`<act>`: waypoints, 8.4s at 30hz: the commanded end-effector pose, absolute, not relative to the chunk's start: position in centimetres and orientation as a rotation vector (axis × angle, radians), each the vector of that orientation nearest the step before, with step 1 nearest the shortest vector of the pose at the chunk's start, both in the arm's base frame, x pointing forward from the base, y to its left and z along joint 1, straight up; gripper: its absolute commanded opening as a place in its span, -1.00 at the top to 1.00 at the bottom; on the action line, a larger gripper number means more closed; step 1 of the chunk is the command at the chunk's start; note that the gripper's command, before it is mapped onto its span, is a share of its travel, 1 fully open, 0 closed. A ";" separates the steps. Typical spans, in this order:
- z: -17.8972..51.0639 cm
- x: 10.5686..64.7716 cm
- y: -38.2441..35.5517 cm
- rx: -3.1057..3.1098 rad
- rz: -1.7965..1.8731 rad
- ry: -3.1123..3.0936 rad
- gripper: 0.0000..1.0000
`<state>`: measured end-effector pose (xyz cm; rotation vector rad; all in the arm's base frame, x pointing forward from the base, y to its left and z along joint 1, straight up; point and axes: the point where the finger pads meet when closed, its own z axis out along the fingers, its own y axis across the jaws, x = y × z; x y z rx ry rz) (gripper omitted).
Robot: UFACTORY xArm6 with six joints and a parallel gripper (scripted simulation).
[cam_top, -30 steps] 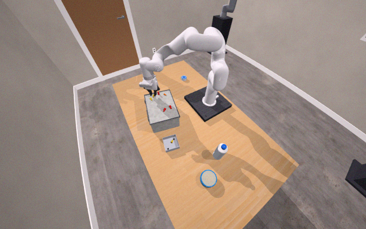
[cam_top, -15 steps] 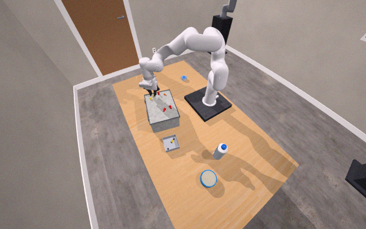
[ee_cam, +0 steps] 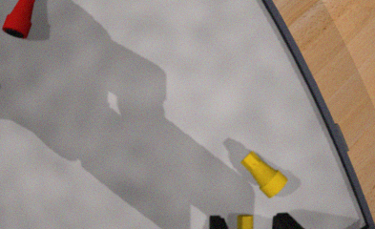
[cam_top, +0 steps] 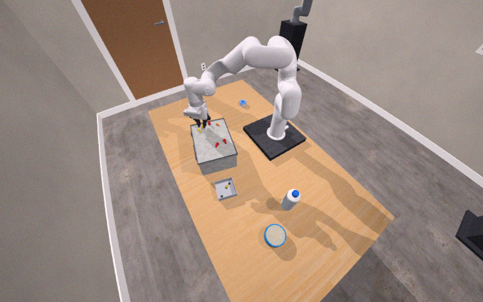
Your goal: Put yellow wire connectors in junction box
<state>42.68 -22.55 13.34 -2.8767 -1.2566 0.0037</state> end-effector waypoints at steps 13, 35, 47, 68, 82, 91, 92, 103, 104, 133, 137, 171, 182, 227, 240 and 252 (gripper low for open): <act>12.4 42.8 -22.6 -2.879 0.000 -1.258 0.40; 12.4 42.8 -22.6 -2.879 0.000 -1.258 0.93; 12.4 42.8 -22.6 -2.879 0.000 -1.258 0.93; 15.7 42.8 -22.6 -2.879 0.000 -1.258 0.93; 19.4 42.8 -22.6 -2.879 0.000 -1.258 0.93; 19.4 42.8 -22.6 -2.879 0.000 -1.258 0.93; 19.4 42.8 -22.6 -2.879 0.000 -1.258 0.93; 19.4 43.0 -21.8 -2.879 0.000 -1.258 0.93; 19.4 43.0 -21.5 -2.879 0.000 -1.258 0.93; 19.4 46.0 -6.2 -2.879 0.000 -1.258 0.93; 19.4 46.7 -2.7 -2.879 0.000 -1.258 0.93; 19.4 50.4 16.2 -2.879 0.000 -1.258 0.93; 19.4 50.5 16.6 -2.879 0.000 -1.258 0.93; 0.1 50.5 16.6 -2.879 0.000 -1.258 0.93; -0.3 50.5 16.6 -2.879 0.000 -1.258 0.93; -0.3 50.5 16.6 -2.879 0.000 -1.258 0.40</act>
